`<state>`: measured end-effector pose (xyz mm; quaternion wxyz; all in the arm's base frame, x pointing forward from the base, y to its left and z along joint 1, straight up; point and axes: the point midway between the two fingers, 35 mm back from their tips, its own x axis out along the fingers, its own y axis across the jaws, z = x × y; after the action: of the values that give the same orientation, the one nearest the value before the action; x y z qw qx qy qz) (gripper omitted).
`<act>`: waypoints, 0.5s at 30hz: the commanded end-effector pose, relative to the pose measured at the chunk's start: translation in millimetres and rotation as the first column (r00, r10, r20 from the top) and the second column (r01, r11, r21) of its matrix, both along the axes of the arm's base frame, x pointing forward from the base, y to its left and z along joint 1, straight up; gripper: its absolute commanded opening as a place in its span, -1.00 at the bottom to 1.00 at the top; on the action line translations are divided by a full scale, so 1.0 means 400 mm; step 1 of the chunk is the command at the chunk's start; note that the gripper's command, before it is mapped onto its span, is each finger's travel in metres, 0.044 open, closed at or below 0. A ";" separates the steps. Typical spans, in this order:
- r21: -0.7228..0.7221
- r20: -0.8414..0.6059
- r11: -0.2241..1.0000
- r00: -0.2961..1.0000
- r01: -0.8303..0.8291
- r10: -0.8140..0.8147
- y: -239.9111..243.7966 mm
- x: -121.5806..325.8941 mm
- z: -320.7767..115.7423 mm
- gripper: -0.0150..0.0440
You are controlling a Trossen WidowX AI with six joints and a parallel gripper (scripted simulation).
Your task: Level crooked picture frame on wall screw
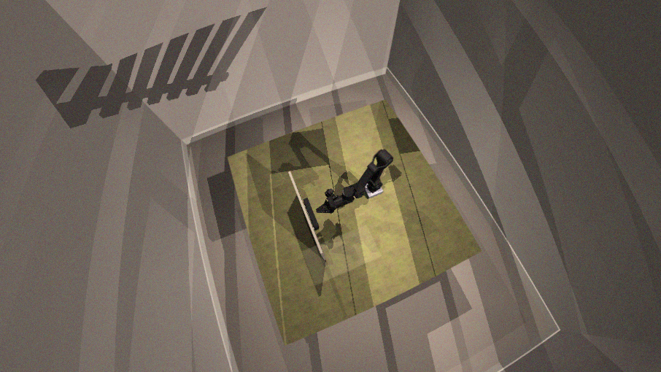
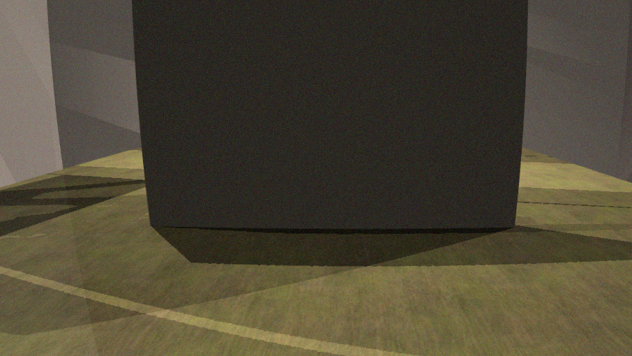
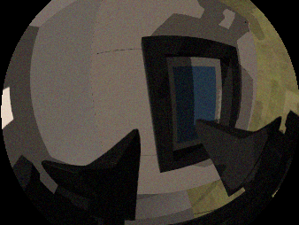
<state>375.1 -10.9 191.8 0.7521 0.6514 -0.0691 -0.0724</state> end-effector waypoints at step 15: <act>0.003 0.012 1.000 1.000 -0.001 0.001 -0.016 0.071 0.010 0.39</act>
<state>398.6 -15.4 192.8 0.7520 0.6515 -0.0701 -0.0713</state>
